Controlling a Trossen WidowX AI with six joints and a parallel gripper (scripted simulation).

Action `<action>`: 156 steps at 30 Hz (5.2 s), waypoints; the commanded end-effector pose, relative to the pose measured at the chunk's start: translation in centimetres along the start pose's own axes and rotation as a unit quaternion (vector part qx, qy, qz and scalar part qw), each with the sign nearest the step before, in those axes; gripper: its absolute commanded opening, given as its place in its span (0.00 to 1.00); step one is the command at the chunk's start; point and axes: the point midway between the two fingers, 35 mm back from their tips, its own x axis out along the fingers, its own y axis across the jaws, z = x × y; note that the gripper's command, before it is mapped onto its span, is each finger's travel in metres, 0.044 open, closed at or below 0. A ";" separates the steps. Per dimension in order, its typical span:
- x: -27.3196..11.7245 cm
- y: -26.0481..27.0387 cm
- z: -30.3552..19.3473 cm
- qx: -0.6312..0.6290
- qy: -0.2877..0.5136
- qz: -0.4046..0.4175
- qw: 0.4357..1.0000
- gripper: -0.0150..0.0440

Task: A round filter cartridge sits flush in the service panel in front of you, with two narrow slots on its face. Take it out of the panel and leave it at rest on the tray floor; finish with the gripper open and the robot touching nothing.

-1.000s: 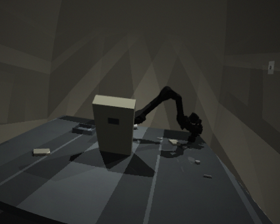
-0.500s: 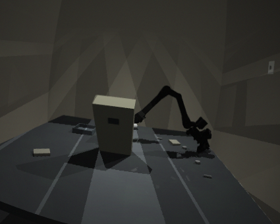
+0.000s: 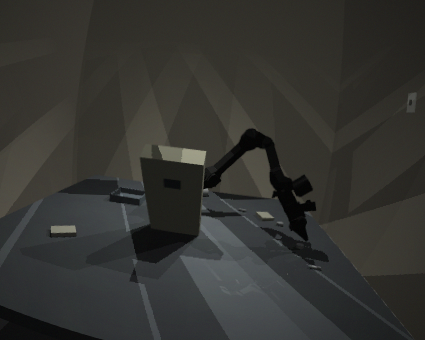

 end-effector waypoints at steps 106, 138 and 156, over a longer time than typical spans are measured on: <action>-41.0 -20.7 -24.2 -0.130 0.204 -0.352 0.904 0.41; -41.1 -20.9 -23.8 -0.130 0.204 -0.352 0.904 0.41; -40.9 -21.0 -24.1 -0.130 0.204 -0.353 0.904 0.41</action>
